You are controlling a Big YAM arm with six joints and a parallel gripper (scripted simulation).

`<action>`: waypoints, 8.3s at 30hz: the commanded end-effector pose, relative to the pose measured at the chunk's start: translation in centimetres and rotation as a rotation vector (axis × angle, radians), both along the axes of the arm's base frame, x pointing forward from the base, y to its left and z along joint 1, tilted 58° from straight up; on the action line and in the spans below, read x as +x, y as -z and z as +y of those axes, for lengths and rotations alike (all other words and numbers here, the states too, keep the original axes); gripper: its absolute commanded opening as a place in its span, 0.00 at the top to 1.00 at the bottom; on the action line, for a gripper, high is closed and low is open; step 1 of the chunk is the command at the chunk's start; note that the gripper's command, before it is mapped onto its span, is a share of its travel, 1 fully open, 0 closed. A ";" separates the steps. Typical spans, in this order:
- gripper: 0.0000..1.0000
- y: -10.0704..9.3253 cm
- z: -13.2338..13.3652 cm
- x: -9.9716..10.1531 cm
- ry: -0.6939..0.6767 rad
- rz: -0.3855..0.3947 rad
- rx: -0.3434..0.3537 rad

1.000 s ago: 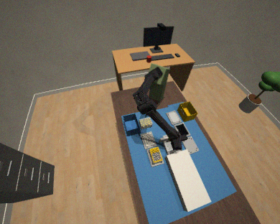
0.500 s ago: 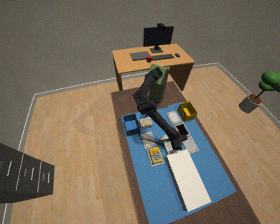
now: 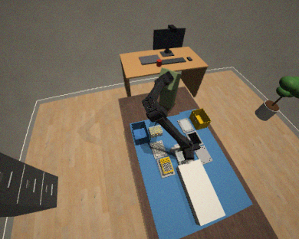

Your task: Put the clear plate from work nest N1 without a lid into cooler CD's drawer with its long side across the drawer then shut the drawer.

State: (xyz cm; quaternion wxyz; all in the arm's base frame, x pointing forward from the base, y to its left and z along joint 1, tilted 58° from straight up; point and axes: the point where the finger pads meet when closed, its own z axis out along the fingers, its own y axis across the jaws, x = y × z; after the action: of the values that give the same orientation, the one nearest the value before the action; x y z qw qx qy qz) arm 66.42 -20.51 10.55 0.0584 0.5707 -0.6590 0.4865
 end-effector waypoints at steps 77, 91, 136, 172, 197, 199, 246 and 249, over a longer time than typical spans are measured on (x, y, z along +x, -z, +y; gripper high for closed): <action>0.00 0.1 -1.6 -0.7 0.014 0.007 -0.002; 0.00 0.1 -1.6 -0.7 0.014 0.007 -0.002; 0.00 -3.8 4.4 -2.4 -0.014 -0.015 0.004; 0.00 -3.8 6.8 -4.6 -0.007 0.019 0.006; 0.00 -7.5 9.3 -6.0 -0.014 -0.018 0.006; 0.00 -7.6 9.5 -6.1 -0.014 -0.017 0.006; 1.00 -6.6 7.1 -7.7 0.010 -0.021 -0.001; 1.00 -5.8 6.9 -8.6 0.010 -0.020 -0.001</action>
State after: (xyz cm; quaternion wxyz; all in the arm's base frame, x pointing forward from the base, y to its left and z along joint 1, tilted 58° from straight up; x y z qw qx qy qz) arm 58.54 -12.65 15.43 0.0604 0.5698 -0.6610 0.4846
